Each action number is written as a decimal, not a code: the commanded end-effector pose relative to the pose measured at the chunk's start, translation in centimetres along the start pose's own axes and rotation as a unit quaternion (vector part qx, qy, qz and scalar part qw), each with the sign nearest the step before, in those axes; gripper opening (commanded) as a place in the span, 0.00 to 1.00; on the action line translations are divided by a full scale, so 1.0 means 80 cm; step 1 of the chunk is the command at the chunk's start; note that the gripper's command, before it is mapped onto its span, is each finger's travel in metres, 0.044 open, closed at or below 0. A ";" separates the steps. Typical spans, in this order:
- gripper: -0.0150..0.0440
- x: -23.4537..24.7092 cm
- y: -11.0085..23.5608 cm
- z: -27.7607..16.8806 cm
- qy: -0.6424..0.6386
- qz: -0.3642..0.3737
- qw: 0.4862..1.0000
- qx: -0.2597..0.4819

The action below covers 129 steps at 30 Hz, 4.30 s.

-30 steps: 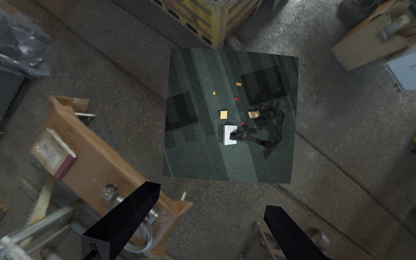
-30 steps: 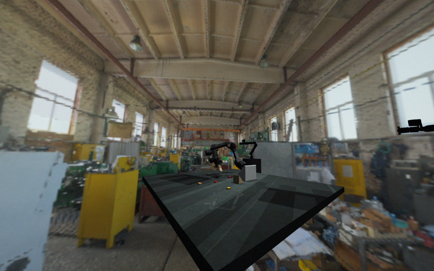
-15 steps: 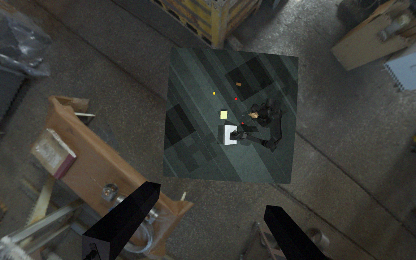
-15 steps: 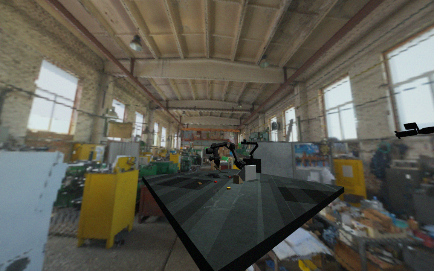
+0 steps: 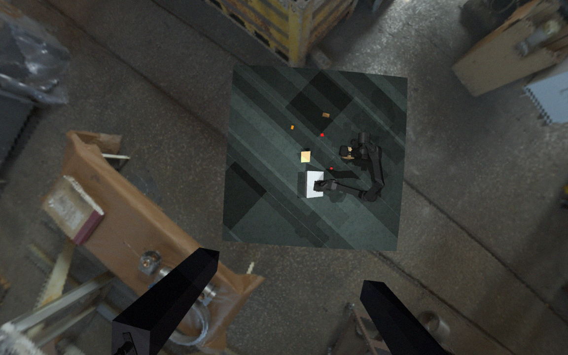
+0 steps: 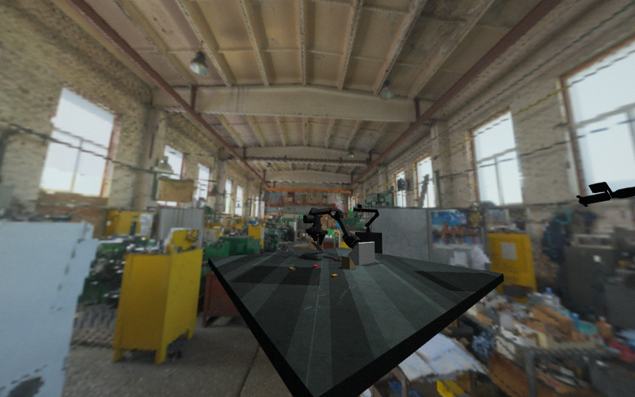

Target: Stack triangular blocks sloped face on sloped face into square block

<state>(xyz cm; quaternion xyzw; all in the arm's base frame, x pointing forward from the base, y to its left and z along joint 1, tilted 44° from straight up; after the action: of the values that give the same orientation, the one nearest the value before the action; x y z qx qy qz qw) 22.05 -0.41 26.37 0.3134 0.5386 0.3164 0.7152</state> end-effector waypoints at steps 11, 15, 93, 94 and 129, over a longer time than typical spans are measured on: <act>0.25 0.014 0.005 0.000 0.122 -0.050 0.991 -0.017; 0.25 0.021 0.006 0.000 0.123 -0.047 0.991 -0.018; 0.25 0.311 -0.013 -0.201 0.124 -0.041 0.991 -0.013; 0.25 0.311 -0.019 -0.199 0.124 -0.041 0.991 -0.013; 0.25 0.315 -0.088 -0.174 0.122 -0.045 0.991 -0.014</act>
<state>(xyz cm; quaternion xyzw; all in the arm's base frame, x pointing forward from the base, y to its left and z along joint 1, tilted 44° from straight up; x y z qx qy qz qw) 14.87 16.75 3.39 0.2397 0.6308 0.3274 0.6614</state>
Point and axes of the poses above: the point midway between the two fingers, 35 mm back from their tips, its own y axis back along the fingers, its own x axis across the jaws, z = x × y, the point moved 9 cm from there along y, back along the fingers, and after that the axes turned 12 degrees about -y, right-handed, at the moved point
